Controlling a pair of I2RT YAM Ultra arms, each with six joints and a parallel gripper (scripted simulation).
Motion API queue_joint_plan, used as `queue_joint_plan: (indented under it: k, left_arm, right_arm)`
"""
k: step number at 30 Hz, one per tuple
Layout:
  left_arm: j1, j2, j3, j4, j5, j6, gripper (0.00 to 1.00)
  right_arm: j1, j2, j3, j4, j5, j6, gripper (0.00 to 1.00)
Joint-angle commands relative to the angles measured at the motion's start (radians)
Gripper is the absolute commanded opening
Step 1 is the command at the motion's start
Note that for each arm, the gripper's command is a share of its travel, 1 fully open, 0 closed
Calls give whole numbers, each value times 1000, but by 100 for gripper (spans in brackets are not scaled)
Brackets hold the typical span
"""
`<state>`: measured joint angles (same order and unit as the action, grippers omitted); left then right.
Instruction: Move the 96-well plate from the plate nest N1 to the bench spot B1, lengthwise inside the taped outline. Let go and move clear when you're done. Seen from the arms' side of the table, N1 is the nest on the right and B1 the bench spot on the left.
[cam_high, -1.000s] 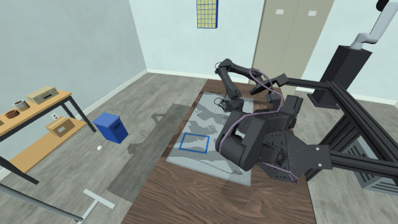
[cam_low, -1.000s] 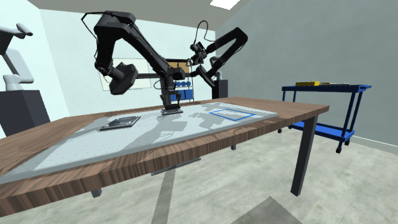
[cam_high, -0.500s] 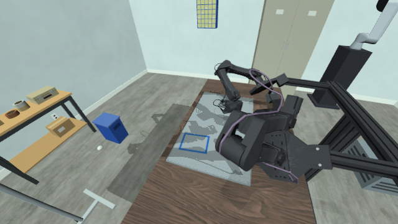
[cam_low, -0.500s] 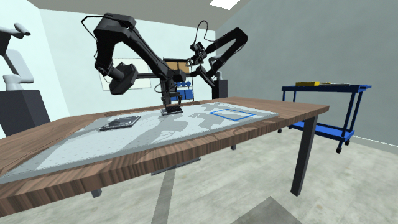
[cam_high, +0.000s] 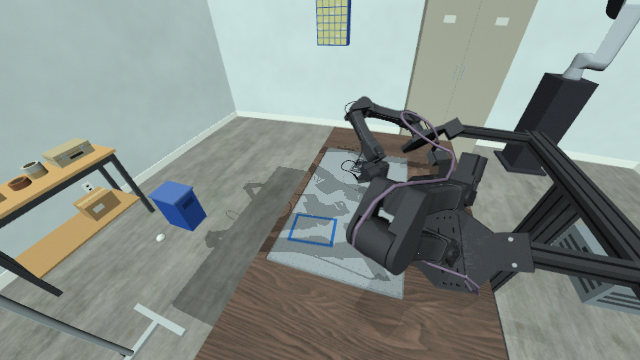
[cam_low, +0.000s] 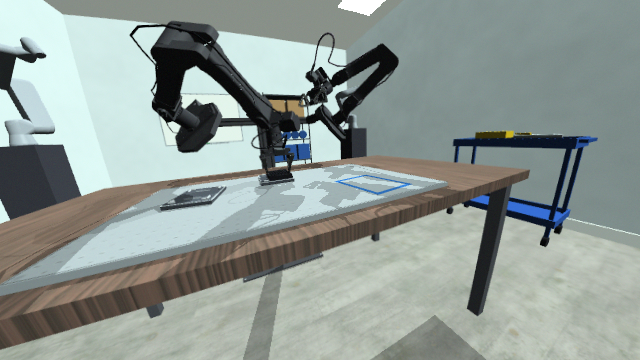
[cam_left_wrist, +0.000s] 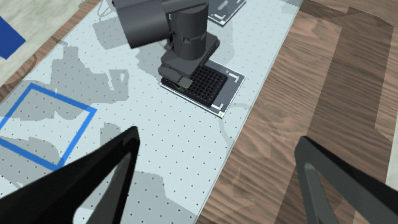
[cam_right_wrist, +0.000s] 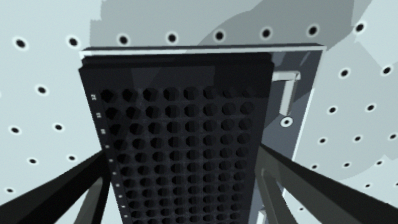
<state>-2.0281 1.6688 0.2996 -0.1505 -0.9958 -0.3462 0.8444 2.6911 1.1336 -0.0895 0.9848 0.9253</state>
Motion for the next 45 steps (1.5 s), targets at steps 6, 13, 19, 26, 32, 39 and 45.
queue_joint_plan:
  k: [6,13,19,26,32,39,45]
  left_arm:
    - [-8,12,29,-10,-4,-6,100]
    - [-8,12,29,-10,-4,-6,100]
    - [-8,12,29,-10,-4,-6,100]
    - [-8,12,29,-10,-4,-6,100]
    - [-8,12,29,-10,-4,-6,100]
    - [-8,12,29,-10,-4,-6,100]
    - [-8,12,29,-10,-4,-6,100]
  right_arm:
    - [11,18,45,-71,21,29,78]
    - [11,18,46,-73,21,30,78]
    - [19,15,47,-84,12,39,78]
    - [41,1,50,-133,9,77,78]
    - [42,2,52,-139,9,81,78]
    - [42,2,52,-140,9,82,78]
    - [43,0,51,-111,8,85,78]
